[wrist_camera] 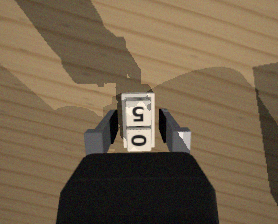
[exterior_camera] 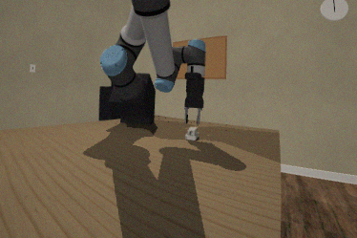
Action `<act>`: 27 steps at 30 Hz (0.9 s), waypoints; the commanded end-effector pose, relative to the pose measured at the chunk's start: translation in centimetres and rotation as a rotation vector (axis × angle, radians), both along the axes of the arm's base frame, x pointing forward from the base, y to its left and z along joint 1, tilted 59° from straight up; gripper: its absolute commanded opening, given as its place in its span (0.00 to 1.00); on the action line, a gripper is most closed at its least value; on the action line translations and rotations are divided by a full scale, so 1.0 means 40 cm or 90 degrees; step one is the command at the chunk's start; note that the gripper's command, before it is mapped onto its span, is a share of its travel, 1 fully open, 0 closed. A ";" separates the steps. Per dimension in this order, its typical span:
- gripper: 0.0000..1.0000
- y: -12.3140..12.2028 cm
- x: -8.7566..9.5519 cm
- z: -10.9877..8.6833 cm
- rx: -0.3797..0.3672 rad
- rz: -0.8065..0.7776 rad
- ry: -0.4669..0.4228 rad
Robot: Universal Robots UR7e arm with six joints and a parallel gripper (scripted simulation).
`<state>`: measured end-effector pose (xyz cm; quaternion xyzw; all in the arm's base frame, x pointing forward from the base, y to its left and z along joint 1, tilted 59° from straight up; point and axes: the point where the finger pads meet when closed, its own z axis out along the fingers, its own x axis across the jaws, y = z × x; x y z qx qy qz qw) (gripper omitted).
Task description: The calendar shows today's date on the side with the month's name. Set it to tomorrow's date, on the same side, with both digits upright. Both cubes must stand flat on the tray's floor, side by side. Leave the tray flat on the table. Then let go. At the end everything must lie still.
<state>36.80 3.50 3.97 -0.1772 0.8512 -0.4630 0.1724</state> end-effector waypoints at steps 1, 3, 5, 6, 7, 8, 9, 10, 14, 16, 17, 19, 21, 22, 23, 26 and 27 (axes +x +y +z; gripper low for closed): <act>0.87 -0.010 0.007 -0.007 0.000 0.002 -0.001; 0.87 -0.012 0.009 -0.009 0.000 0.002 -0.001; 0.87 -0.016 0.011 -0.011 0.000 0.002 -0.001; 0.87 -0.017 0.012 -0.012 0.000 0.002 -0.001; 0.87 -0.019 0.013 -0.013 0.000 0.002 -0.001; 0.87 -0.020 0.014 -0.014 0.000 0.002 -0.001; 0.87 -0.021 0.014 -0.015 0.000 0.002 -0.001; 0.87 -0.022 0.015 -0.016 0.000 0.002 -0.001; 0.87 -0.024 0.016 -0.017 0.000 0.002 -0.001; 0.87 -0.025 0.017 -0.018 0.000 0.002 -0.001; 0.87 -0.025 0.017 -0.018 0.000 0.002 -0.001; 0.87 -0.025 0.017 -0.018 0.000 0.002 -0.001; 0.87 -0.025 0.017 -0.018 0.000 0.002 -0.001; 0.87 -0.025 0.017 -0.018 0.000 0.002 -0.001; 0.87 -0.025 0.017 -0.018 0.000 0.002 -0.001; 0.87 -0.025 0.017 -0.018 0.000 0.002 -0.001; 0.87 -0.025 0.017 -0.018 0.000 0.002 -0.001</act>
